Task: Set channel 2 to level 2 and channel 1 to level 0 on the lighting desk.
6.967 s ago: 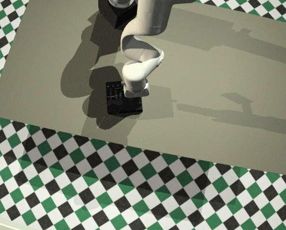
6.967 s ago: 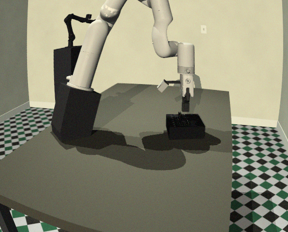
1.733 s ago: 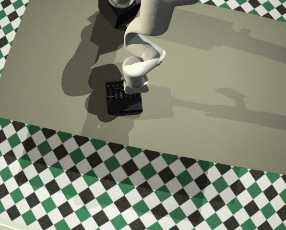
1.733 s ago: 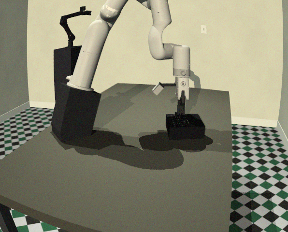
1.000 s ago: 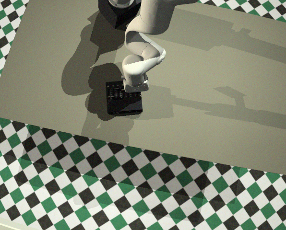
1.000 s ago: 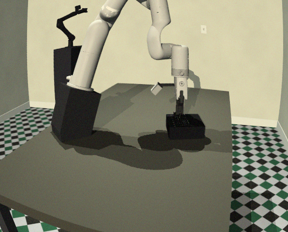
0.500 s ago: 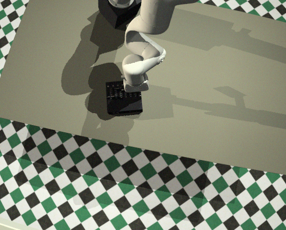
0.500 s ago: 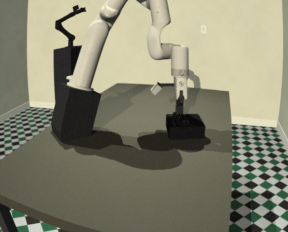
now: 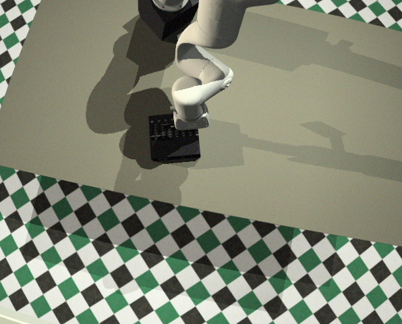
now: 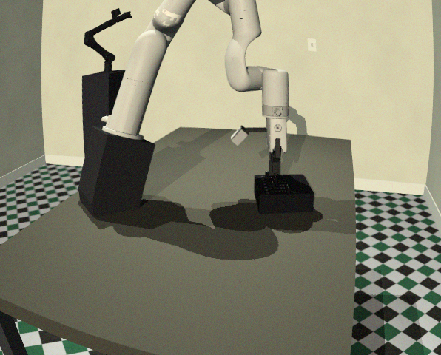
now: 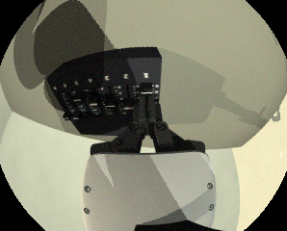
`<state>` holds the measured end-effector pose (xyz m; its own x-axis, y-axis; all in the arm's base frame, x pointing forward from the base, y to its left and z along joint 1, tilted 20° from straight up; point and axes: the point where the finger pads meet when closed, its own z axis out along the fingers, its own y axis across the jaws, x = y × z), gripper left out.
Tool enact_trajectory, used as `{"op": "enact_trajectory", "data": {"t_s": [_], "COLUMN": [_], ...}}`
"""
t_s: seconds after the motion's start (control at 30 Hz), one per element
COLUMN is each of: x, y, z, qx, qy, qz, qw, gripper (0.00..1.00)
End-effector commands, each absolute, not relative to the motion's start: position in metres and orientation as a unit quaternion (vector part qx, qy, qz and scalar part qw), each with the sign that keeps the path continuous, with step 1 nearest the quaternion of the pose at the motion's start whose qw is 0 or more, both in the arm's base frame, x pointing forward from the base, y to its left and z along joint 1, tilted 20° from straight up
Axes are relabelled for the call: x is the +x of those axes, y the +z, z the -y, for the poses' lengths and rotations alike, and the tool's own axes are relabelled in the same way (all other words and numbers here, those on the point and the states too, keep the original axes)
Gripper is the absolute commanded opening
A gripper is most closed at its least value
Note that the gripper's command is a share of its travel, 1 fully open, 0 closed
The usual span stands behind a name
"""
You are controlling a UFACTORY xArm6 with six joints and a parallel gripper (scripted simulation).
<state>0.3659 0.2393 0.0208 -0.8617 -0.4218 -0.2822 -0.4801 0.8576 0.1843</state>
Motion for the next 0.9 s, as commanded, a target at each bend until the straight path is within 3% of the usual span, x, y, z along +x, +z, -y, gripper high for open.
{"op": "enact_trajectory", "data": {"t_s": [0.0, 0.87], "x": [0.367, 0.37], "y": [0.022, 0.036], "z": [-0.24, -0.238], "qx": [-0.236, -0.236], "qy": [0.125, 0.125], "qz": [-0.956, -0.956], "qw": [0.118, 0.118], "gripper": [0.0, 0.0]}}
